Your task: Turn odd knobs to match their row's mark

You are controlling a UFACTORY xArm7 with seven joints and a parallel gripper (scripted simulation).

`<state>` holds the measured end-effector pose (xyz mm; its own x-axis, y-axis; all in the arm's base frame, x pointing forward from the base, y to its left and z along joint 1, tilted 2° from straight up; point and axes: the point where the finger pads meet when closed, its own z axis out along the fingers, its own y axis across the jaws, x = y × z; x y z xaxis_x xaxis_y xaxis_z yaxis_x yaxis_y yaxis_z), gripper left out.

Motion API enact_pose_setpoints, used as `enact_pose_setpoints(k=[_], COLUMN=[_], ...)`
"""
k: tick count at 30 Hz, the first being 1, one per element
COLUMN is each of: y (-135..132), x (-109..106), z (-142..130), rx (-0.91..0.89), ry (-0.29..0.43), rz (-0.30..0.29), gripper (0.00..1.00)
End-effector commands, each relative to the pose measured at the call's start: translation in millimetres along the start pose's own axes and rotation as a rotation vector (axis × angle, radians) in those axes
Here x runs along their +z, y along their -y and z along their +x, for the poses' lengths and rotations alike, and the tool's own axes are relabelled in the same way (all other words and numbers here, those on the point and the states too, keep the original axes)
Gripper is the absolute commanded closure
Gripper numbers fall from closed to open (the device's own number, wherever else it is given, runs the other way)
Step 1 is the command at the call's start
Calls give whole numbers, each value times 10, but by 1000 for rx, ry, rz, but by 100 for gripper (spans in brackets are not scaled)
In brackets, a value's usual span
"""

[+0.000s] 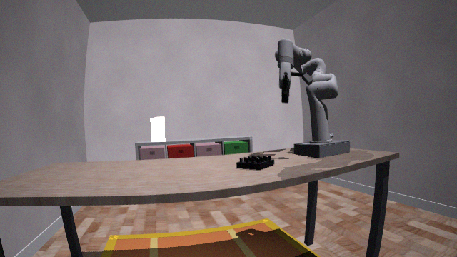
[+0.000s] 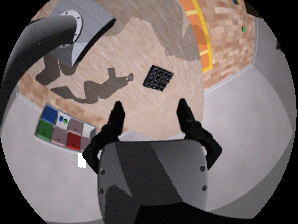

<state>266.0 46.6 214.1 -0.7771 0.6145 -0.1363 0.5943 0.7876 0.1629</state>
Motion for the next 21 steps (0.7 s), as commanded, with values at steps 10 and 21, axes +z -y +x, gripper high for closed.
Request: enact_pose_setpoints(k=[10,21], y=[-8,-30], x=[-12,-10], z=[-8,-25], rx=[0,26], ry=[2,0], rz=[-2,-2], gripper=[0,0])
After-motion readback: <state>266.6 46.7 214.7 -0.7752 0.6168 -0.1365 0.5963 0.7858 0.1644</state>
